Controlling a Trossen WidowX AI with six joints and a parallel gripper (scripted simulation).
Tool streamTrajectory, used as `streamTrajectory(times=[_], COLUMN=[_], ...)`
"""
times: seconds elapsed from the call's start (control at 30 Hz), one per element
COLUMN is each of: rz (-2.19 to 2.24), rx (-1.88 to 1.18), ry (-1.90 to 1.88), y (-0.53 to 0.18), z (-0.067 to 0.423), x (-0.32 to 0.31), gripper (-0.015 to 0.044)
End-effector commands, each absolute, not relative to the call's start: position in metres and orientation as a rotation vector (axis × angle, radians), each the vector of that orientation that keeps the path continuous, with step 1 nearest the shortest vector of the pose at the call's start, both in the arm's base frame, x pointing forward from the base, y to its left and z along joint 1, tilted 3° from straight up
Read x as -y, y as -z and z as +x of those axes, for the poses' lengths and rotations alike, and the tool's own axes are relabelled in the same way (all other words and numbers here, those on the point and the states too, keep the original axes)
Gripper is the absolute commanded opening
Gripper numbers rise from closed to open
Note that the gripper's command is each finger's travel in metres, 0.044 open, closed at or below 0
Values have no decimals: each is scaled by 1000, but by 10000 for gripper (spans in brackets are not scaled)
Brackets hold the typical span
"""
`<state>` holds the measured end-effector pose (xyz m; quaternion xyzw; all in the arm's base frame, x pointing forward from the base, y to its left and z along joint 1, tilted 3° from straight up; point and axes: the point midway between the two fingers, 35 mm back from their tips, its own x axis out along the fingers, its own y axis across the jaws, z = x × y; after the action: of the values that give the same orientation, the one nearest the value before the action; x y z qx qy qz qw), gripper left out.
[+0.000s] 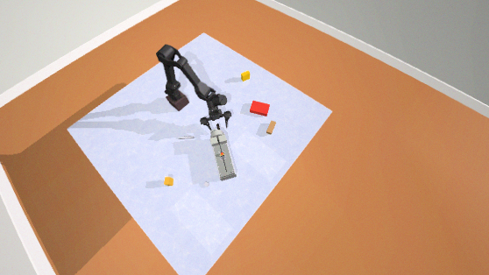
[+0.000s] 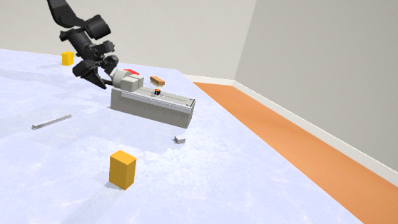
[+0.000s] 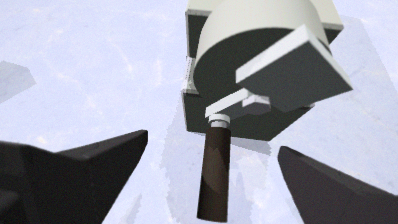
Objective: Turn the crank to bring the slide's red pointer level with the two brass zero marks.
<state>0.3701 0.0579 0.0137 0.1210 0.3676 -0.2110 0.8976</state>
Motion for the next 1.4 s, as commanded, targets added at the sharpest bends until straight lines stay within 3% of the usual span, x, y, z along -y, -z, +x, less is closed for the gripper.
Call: streamTrajectory(times=[0.0,0.27,0.83,1.37], rz=[252,252,252,252], rx=[-759,-759,-759,-760], ry=[445,445,445,445], y=[-7,3,3,5], z=[369,368,368,367], x=[-57,-57,-57,-56], gripper=[440,440,0,0])
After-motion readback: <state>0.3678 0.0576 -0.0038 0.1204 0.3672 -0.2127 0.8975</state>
